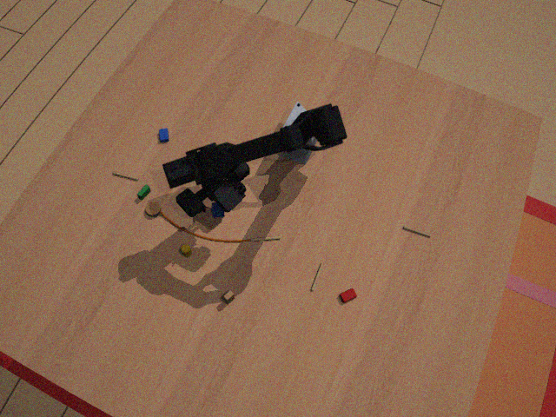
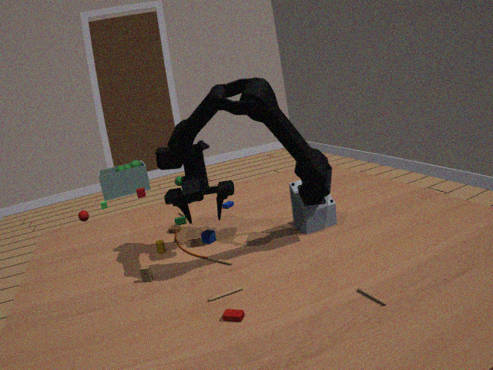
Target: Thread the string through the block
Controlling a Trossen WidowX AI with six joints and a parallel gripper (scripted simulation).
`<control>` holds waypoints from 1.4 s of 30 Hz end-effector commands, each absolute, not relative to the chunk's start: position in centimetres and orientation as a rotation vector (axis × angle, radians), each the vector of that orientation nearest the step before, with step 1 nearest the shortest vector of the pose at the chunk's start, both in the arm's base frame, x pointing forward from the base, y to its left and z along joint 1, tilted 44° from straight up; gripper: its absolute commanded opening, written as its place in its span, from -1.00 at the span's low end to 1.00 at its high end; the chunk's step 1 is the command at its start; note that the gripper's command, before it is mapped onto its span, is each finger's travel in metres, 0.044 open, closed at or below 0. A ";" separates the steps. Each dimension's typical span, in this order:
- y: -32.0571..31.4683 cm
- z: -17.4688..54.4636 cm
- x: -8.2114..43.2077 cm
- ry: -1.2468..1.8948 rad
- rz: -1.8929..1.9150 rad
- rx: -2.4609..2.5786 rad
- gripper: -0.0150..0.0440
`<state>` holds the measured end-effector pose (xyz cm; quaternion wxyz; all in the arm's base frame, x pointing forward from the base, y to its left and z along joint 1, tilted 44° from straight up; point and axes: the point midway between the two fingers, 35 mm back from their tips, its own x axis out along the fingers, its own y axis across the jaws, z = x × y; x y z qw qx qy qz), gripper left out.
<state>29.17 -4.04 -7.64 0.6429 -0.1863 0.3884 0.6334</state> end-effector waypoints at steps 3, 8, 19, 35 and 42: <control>-4.0 -7.6 29.2 0.879 1.445 -0.425 0.38; -4.0 -7.7 29.2 0.885 1.443 -0.424 0.31; -4.0 -7.7 29.2 0.885 1.443 -0.424 -0.23; -4.0 -7.7 29.2 0.885 1.443 -0.424 -0.49; -4.0 -7.7 29.2 0.885 1.443 -0.424 -0.31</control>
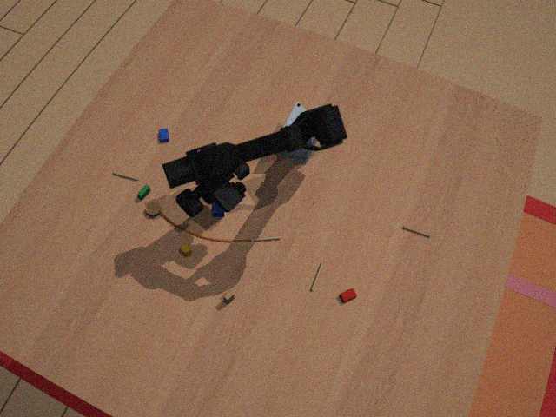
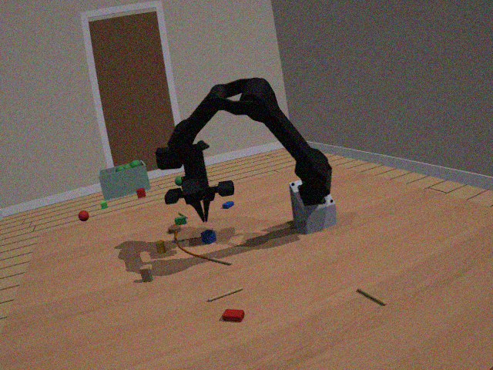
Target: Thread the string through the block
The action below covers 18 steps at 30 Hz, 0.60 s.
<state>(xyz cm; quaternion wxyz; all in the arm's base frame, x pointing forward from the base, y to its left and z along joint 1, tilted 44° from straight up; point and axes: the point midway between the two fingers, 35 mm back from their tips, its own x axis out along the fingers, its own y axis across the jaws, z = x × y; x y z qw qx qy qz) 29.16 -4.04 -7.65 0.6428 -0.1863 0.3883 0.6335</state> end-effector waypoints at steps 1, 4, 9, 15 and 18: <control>-4.0 -7.7 29.2 0.885 1.443 -0.424 -0.22; -4.0 -7.7 29.2 0.885 1.443 -0.424 0.04; -4.0 -7.7 29.2 0.885 1.443 -0.424 0.31; -4.0 -7.7 29.2 0.885 1.443 -0.424 -0.23; -4.0 -7.7 29.2 0.885 1.443 -0.424 -0.49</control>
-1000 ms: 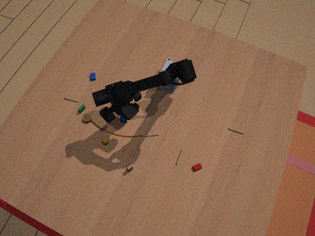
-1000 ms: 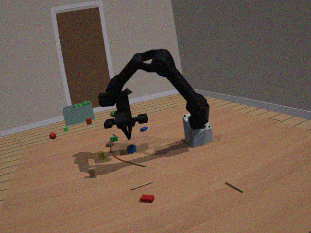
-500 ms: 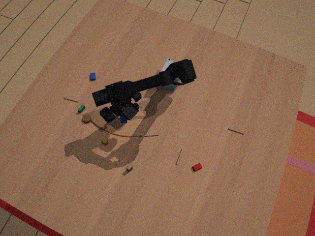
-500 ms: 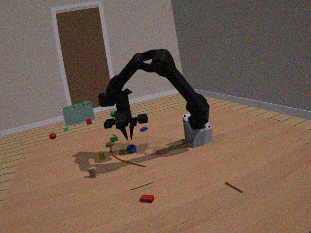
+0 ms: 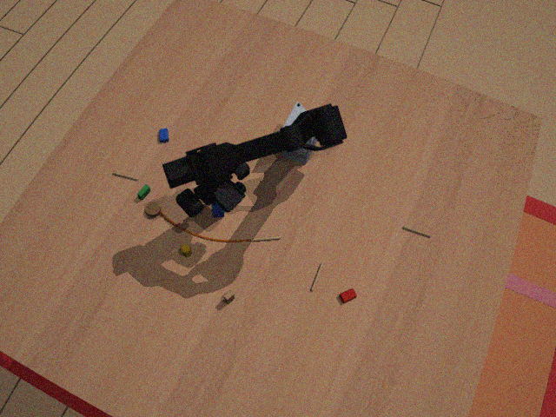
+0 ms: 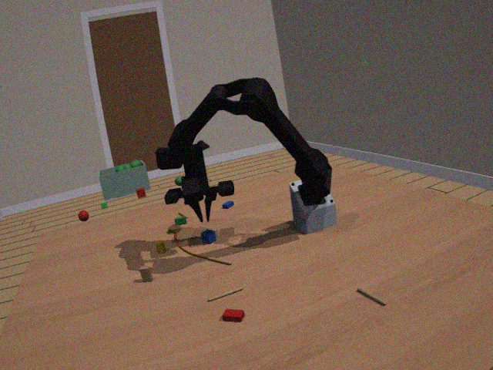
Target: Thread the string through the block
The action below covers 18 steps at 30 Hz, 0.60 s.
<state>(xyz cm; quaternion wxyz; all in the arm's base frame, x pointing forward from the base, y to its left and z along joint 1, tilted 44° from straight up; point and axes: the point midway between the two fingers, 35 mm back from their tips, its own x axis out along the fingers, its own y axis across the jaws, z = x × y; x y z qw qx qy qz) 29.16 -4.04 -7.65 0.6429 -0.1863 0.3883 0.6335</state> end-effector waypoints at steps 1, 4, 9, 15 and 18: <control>-4.0 -7.7 29.2 0.885 1.443 -0.424 -0.49; -4.0 -7.7 29.2 0.885 1.443 -0.424 -0.49; -4.0 -7.7 29.2 0.885 1.443 -0.424 -0.49; -3.3 -6.9 29.5 0.827 1.483 -0.489 -0.31; 0.4 -3.5 30.6 0.547 1.643 -0.769 -0.05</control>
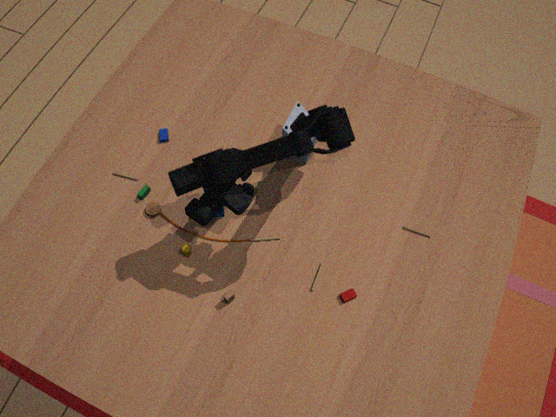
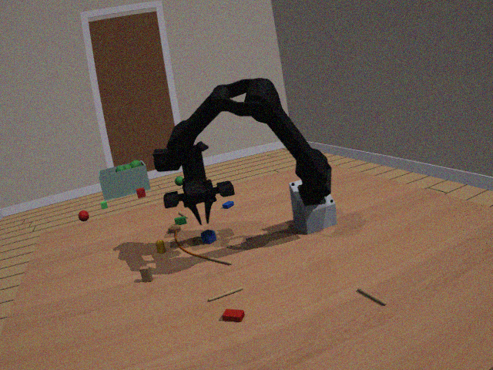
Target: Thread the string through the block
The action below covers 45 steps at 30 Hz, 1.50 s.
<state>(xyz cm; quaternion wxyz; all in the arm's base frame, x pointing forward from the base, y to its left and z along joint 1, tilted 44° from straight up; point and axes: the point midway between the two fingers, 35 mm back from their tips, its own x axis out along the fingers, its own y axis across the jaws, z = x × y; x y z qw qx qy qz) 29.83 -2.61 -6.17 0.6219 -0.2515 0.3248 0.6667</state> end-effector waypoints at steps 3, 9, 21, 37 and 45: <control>4.3 -0.2 30.9 0.228 1.771 -1.035 0.22; 5.2 0.6 30.9 0.150 1.794 -1.093 0.75; 5.2 0.6 30.9 0.150 1.794 -1.093 0.04; 5.6 0.2 30.9 0.151 1.794 -1.093 -0.07; 6.5 -0.8 30.8 0.151 1.794 -1.093 -0.07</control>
